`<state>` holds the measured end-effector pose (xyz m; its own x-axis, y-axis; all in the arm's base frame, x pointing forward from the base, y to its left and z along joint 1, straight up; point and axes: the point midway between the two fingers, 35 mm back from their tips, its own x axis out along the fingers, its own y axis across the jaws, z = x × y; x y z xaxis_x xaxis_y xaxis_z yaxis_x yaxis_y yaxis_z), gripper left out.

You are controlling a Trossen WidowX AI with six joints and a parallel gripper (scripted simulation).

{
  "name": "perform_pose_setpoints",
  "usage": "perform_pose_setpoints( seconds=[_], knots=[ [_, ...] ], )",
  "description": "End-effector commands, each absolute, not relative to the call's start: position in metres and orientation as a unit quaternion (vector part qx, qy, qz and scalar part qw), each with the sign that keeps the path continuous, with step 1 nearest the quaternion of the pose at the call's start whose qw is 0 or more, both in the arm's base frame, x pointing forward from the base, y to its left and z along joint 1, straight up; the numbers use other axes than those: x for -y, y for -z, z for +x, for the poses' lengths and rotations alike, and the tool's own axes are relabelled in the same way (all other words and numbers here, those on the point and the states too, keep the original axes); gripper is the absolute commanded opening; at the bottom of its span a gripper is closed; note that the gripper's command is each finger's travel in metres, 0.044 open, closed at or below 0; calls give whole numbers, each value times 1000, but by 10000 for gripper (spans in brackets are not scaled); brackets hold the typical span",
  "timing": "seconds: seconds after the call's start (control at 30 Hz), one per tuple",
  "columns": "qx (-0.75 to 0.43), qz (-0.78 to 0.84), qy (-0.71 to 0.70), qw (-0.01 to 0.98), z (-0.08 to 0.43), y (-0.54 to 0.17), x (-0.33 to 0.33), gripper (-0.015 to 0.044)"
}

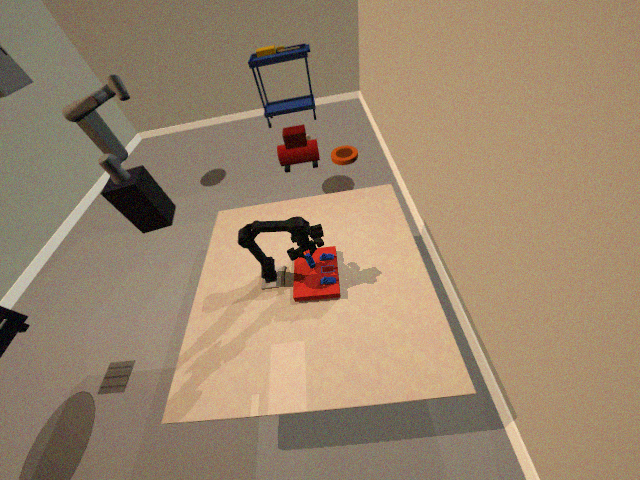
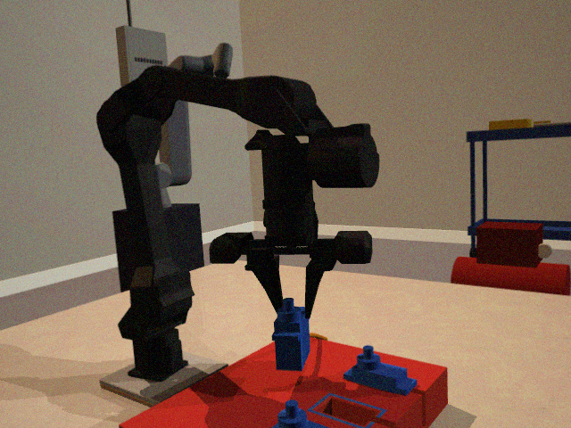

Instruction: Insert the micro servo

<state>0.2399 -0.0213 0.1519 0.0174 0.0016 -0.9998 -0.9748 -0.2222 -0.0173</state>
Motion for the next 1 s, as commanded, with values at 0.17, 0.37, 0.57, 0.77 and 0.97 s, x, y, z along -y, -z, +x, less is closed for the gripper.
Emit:
perform_pose_setpoints(
  seconds=[0.17, 0.37, 0.57, 0.77, 0.97],
  knots=[
    [-437, -560, -546, 444, 230, -154, 58, 0],
    [-446, -553, -538, 454, 229, -154, 61, 0],
    [-494, -508, -494, 504, 229, -154, 61, 0],
    [-543, -453, -440, 553, 229, -154, 61, 0],
    [-585, -394, -382, 597, 229, -154, 61, 0]
  ],
)
